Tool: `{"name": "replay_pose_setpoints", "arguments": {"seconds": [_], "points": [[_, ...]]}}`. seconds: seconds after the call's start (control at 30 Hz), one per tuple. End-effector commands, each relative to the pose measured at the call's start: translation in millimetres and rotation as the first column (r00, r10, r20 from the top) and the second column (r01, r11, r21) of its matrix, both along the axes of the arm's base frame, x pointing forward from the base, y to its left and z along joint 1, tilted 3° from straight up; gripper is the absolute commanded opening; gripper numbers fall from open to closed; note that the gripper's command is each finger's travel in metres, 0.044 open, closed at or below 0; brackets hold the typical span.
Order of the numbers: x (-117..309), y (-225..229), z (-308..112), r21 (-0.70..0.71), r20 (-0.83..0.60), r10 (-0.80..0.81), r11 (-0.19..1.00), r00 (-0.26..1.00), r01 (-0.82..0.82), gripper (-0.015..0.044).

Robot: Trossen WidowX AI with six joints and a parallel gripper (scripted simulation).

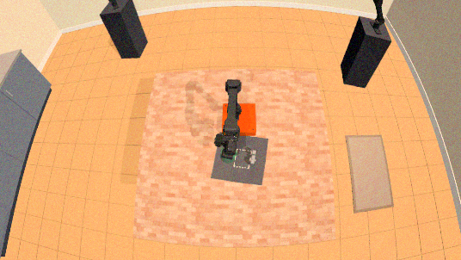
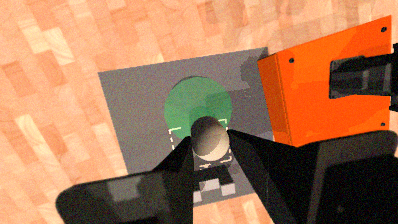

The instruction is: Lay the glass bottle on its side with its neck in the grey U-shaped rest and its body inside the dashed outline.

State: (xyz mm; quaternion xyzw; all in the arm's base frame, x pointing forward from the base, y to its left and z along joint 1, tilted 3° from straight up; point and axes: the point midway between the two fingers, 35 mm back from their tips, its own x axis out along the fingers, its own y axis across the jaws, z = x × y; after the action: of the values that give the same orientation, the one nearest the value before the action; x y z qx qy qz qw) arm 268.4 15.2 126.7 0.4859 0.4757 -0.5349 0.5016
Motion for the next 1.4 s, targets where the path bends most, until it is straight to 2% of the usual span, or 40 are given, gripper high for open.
{"name": "replay_pose_setpoints", "arguments": {"seconds": [0.0, 1.37], "points": [[0.6, 9.6, 1.9, 0.011, 0.001, 0.003, 1.000, 1.000, -0.003, 0.0130], [1.1, 34.7, 2.9, -0.086, -0.007, -0.027, 0.996, 1.000, 0.026, 0.0130]]}}
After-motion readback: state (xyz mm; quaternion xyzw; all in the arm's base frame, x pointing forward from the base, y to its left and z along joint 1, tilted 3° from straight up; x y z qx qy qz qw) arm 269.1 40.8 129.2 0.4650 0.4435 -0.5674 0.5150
